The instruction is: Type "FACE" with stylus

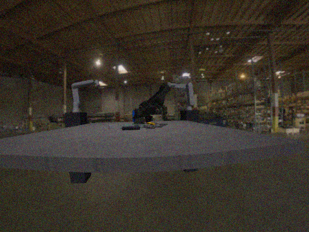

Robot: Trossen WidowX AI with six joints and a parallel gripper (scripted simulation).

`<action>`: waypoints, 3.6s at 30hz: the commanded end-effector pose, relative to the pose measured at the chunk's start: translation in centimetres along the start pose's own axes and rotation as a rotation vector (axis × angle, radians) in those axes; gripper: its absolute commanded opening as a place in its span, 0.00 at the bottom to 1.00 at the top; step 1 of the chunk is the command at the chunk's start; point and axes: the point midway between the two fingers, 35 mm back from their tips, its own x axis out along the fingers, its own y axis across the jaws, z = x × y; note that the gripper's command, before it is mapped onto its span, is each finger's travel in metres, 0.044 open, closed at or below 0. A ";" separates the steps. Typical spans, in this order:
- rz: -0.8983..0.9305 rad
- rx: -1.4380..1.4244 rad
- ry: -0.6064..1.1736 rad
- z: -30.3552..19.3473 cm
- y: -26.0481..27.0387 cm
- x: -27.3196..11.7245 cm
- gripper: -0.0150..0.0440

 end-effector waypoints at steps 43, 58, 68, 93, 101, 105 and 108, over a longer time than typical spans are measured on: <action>0.002 0.007 -0.008 -2.5 0.0 -1.6 0.32; 0.000 0.004 -0.005 0.0 1.5 -7.0 0.25; 0.000 0.004 -0.005 1.7 1.6 -6.0 0.25; 0.000 0.003 -0.006 2.7 1.5 -5.6 0.39; 0.000 0.003 -0.006 2.9 1.5 -5.4 0.39; 0.000 0.003 -0.006 3.0 1.5 -5.3 0.39; 0.000 0.003 -0.006 3.2 1.5 -5.3 0.39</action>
